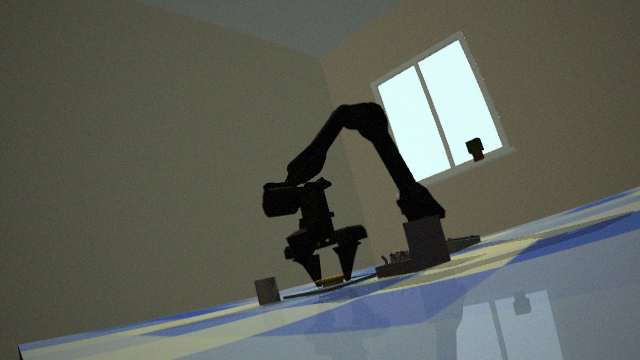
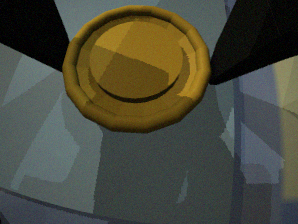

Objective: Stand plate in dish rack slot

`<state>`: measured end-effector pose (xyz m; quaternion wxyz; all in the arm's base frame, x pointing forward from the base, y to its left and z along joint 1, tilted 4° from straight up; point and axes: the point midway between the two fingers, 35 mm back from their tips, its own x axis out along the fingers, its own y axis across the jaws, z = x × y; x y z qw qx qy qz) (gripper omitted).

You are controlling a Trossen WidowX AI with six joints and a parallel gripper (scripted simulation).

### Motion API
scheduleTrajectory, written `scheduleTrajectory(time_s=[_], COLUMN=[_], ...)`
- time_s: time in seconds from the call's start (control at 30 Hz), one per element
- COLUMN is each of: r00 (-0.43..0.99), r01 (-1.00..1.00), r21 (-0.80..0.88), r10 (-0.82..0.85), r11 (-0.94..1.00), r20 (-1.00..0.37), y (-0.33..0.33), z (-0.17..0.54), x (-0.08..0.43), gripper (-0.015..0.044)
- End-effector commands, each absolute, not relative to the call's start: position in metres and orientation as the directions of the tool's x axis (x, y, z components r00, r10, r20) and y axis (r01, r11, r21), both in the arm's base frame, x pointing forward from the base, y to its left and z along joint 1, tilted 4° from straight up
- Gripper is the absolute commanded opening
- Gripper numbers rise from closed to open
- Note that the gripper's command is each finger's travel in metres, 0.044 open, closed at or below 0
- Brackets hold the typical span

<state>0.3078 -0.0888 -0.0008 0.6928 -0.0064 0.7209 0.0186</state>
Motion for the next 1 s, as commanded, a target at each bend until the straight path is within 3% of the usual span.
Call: scheduleTrajectory(time_s=[0.0, 0.17, 0.57, 0.97], r00=[-0.039, -0.039, -0.038, -0.037], r01=[-0.031, -0.031, -0.031, -0.031], r21=[0.015, 0.015, 0.015, 0.014], r10=[0.014, 0.014, 0.013, 0.013], r11=[0.999, 0.999, 0.999, 0.999], r20=[-0.999, -0.999, -0.999, -0.999], y=[-0.089, -0.089, -0.093, -0.095], z=[-0.001, -0.001, 0.040, 0.089], x=[0.308, 0.308, 0.320, 0.328], gripper=[0.0351, 0.0318, 0.0003, 0.0000])
